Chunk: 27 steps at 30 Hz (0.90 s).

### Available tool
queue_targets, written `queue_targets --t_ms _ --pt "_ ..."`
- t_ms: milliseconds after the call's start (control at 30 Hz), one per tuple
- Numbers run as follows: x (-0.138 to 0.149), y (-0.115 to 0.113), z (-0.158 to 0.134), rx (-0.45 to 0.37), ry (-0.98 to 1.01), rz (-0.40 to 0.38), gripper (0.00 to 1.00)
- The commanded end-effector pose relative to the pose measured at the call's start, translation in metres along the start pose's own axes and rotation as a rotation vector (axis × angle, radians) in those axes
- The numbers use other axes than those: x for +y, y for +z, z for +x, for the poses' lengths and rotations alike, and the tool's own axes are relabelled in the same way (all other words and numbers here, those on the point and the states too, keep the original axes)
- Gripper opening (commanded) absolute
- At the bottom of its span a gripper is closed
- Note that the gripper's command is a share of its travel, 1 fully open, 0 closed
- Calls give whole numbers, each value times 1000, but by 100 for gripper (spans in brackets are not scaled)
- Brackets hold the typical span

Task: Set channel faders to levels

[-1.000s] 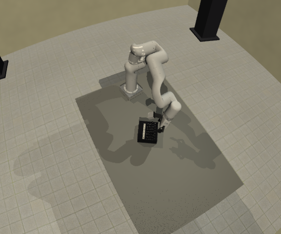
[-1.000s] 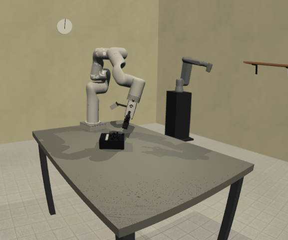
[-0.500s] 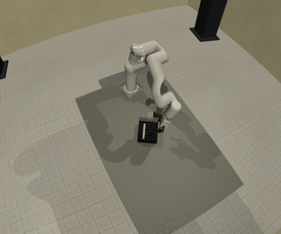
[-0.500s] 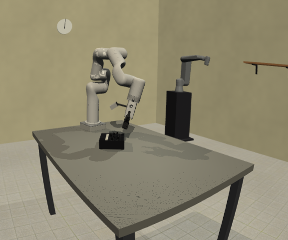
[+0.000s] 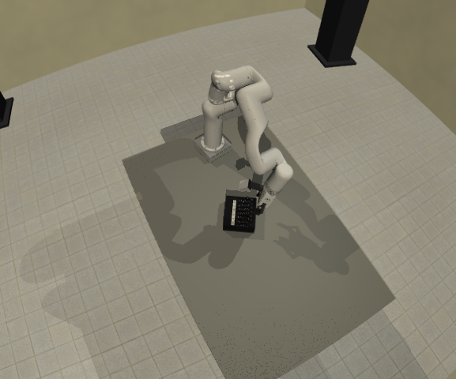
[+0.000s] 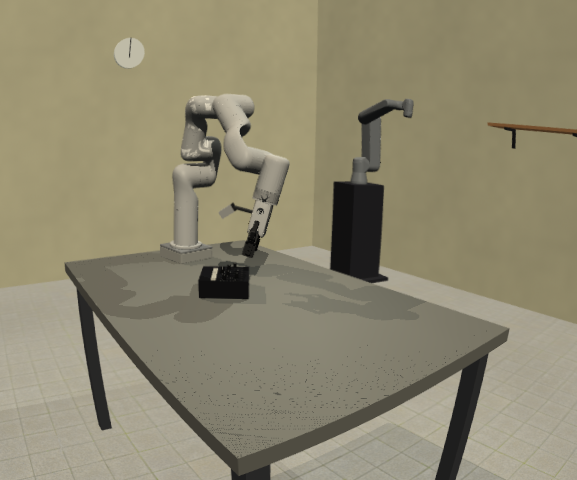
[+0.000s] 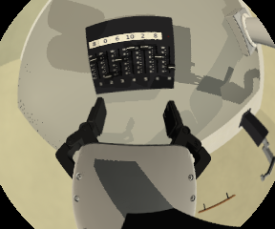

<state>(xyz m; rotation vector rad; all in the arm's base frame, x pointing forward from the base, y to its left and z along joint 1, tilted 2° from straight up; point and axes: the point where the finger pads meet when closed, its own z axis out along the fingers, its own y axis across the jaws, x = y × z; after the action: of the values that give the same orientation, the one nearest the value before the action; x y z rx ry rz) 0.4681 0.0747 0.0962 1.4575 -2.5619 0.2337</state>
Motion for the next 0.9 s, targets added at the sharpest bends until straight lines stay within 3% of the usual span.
queue_targets --t_ms 0,100,200,600,667,700,867 --pt "-3 -6 7 -24 207 -7 100" --pt "-4 -7 10 -30 271 -11 100" --pt "-6 -12 19 -50 492 -29 100" --pt "-14 -33 63 -85 1054 -119 100" --pt "-14 -33 63 -85 1054 -119 100" --pt "-14 -35 66 -91 1198 -142 100" --pt "-16 -41 80 -94 1411 -185 100"
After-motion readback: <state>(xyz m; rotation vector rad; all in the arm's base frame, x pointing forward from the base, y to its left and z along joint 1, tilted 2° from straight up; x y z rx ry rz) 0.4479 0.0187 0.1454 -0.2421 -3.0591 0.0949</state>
